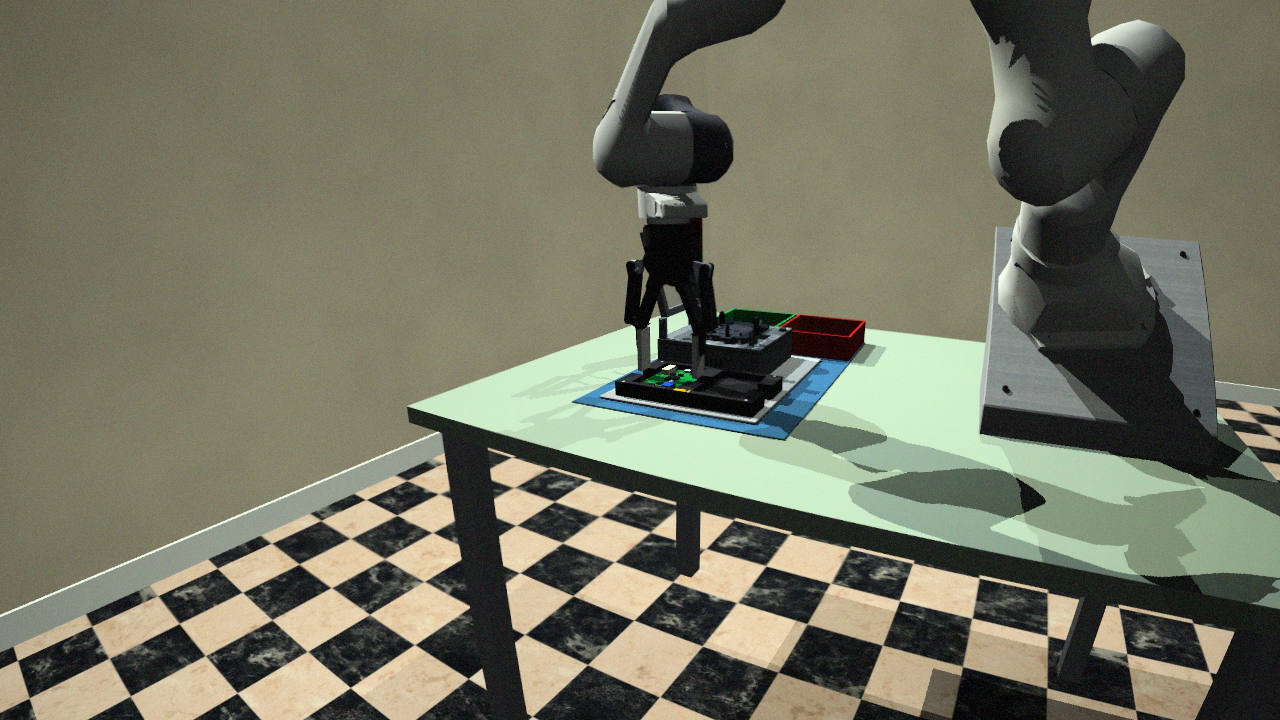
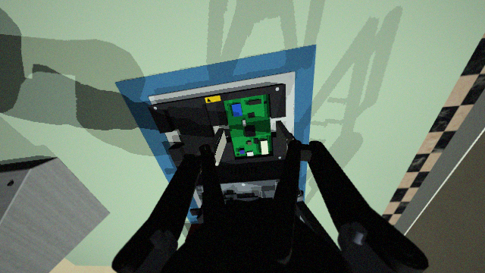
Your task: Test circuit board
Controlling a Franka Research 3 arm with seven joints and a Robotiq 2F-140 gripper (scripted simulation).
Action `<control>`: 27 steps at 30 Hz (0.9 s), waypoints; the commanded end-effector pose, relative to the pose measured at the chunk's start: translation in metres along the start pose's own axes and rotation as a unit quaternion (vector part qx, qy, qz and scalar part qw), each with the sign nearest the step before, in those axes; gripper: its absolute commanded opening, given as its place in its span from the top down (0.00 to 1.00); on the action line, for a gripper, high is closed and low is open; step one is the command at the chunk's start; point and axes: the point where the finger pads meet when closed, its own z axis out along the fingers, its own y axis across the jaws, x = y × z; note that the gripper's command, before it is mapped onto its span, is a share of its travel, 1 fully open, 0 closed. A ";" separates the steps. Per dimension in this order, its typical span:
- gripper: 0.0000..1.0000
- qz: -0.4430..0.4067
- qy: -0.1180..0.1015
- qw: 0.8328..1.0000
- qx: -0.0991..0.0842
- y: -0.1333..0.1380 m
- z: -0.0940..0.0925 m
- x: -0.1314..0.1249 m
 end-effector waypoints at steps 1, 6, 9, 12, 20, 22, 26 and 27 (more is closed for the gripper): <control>0.42 -0.001 0.000 1.000 -0.001 0.001 -0.001 -0.001; 0.42 -0.001 0.000 1.000 -0.001 0.001 -0.001 -0.001; 0.42 -0.001 0.000 1.000 -0.001 0.001 -0.001 -0.001; 0.42 -0.001 0.000 1.000 -0.001 0.001 -0.001 -0.001; 0.42 -0.001 0.000 1.000 -0.001 0.001 0.000 -0.001; 0.42 -0.001 0.000 1.000 -0.001 0.001 0.001 -0.001; 0.42 -0.001 0.000 1.000 -0.001 0.001 0.003 -0.001; 0.42 -0.001 0.000 1.000 -0.001 0.001 0.004 -0.001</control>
